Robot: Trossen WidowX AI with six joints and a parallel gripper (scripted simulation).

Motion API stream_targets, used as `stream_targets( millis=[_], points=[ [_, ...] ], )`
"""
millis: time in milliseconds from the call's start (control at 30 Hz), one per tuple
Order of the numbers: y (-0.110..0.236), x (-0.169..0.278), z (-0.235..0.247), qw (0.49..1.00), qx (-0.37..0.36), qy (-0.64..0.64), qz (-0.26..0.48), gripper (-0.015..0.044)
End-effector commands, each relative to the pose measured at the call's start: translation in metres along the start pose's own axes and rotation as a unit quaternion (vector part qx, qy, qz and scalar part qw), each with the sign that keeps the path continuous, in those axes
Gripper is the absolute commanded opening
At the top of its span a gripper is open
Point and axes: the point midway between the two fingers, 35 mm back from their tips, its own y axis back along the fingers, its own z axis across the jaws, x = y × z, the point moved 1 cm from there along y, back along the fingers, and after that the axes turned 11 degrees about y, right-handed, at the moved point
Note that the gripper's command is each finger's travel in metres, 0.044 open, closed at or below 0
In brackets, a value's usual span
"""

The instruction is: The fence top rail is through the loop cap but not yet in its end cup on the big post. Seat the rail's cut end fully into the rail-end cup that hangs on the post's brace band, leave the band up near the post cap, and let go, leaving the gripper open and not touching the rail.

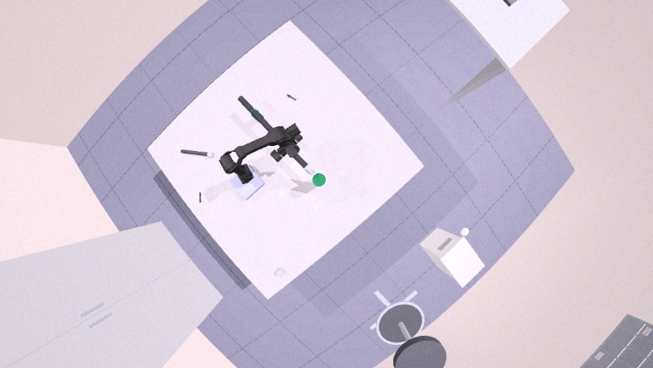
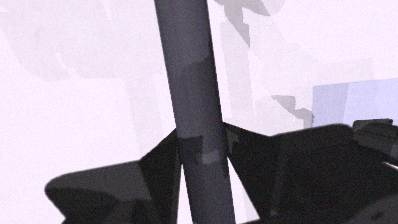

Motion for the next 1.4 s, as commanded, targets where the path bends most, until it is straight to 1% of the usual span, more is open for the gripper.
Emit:
stream_targets(
  millis=[0,1367],
  points=[
    [0.0023,-0.0024,0.0002,1.000,0.000,0.001,-0.004,0.0000],
    [0.0064,-0.0089,0.0011,1.000,0.000,0.001,-0.006,0.0000]
  ],
)
